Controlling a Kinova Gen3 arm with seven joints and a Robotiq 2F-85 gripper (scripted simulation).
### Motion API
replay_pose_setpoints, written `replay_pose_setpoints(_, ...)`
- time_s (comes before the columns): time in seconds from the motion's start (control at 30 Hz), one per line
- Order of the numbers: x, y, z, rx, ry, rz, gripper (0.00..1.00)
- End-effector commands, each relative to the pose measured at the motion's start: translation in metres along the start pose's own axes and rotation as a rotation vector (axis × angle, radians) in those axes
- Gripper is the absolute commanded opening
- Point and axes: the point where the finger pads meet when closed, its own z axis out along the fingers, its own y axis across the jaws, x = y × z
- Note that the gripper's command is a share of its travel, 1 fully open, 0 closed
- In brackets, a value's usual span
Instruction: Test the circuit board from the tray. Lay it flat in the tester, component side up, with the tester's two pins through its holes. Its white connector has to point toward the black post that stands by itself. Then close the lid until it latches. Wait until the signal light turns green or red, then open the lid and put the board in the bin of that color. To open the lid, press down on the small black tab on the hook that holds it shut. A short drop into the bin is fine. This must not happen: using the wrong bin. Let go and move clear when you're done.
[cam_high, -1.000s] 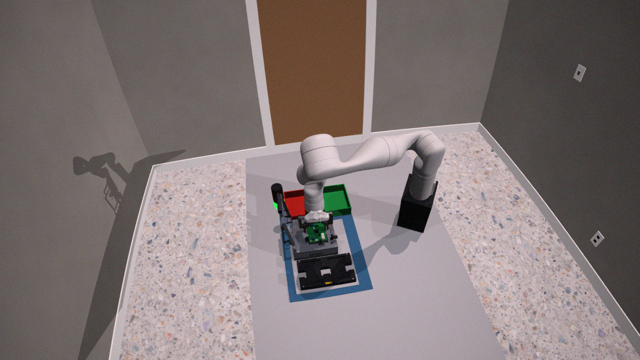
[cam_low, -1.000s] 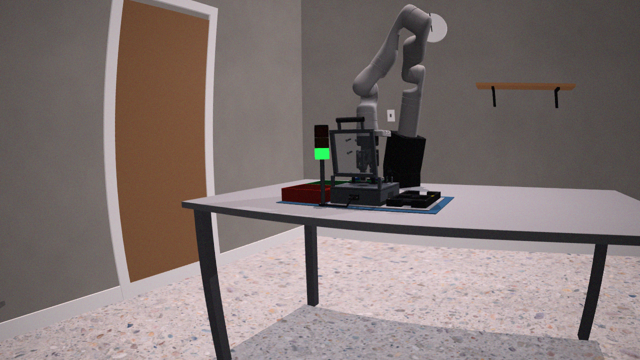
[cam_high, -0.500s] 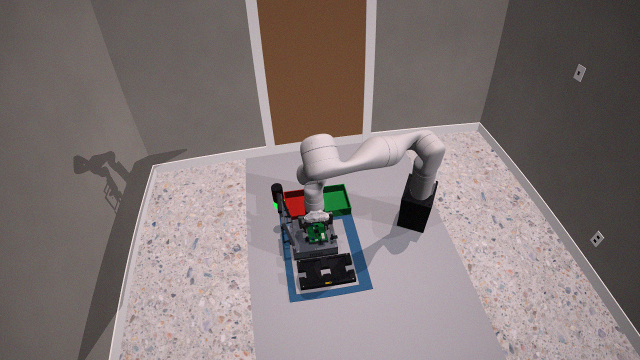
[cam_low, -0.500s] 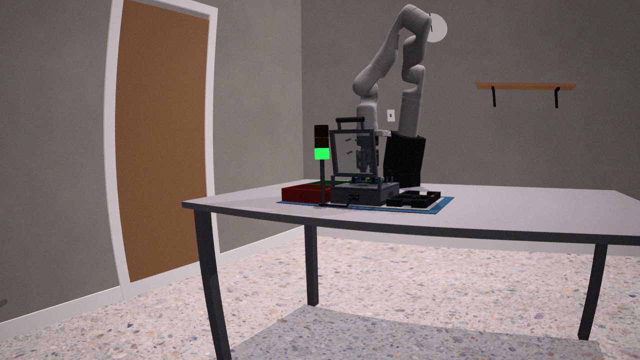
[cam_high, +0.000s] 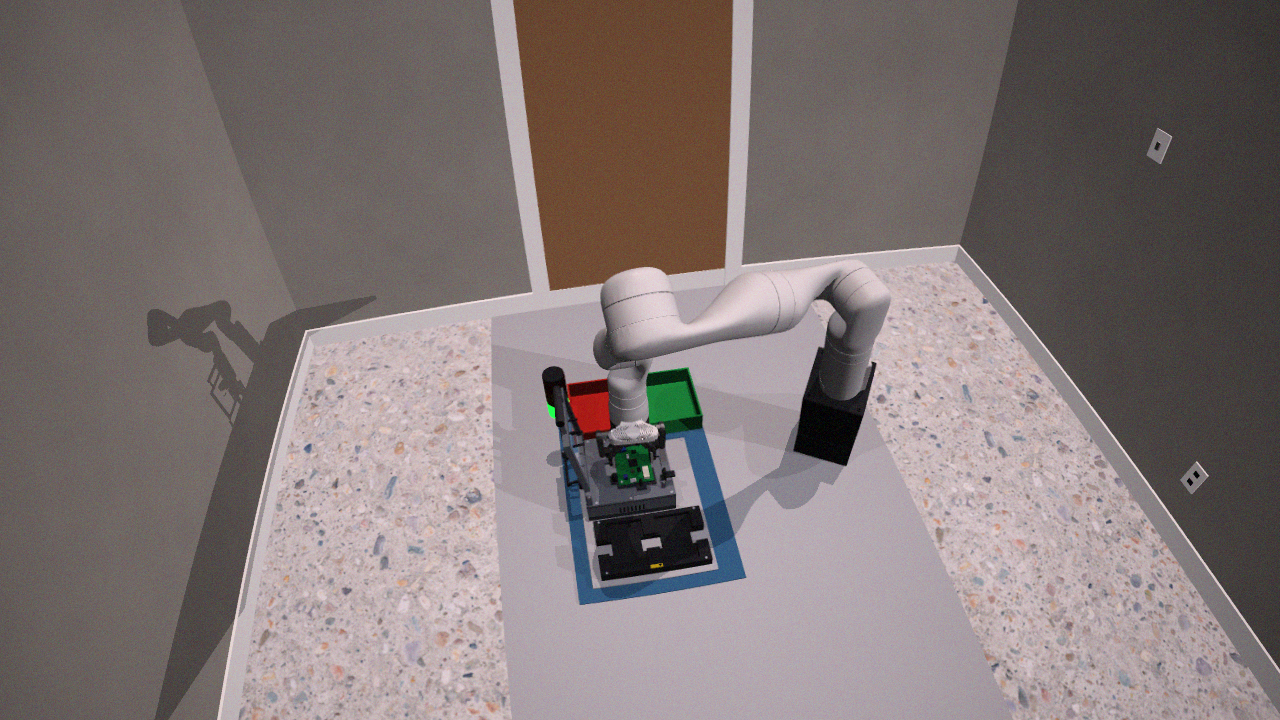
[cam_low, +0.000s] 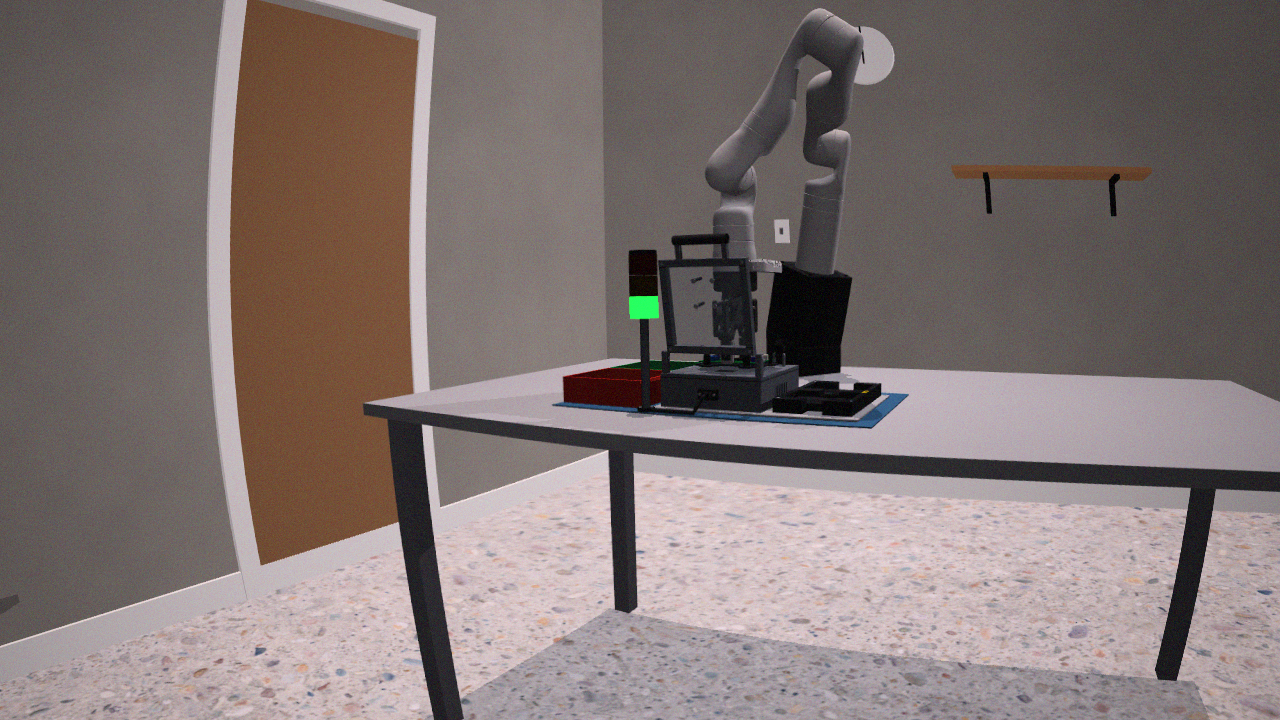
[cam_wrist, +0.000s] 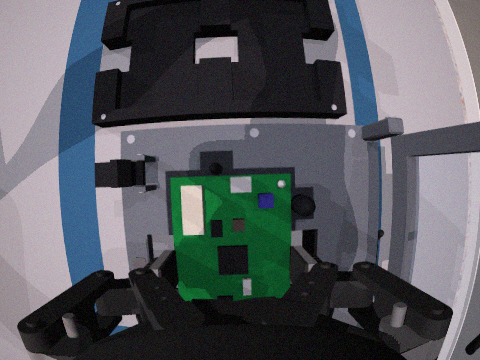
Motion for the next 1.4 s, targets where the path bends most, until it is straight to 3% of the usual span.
replay_pose_setpoints(0.0, 0.0, 0.0006, 0.0001, -0.001, 0.0, 0.0, 0.77)
replay_pose_setpoints(1.37, 0.0, 0.0005, -0.0039, -0.001, 0.0, 0.0, 0.77)
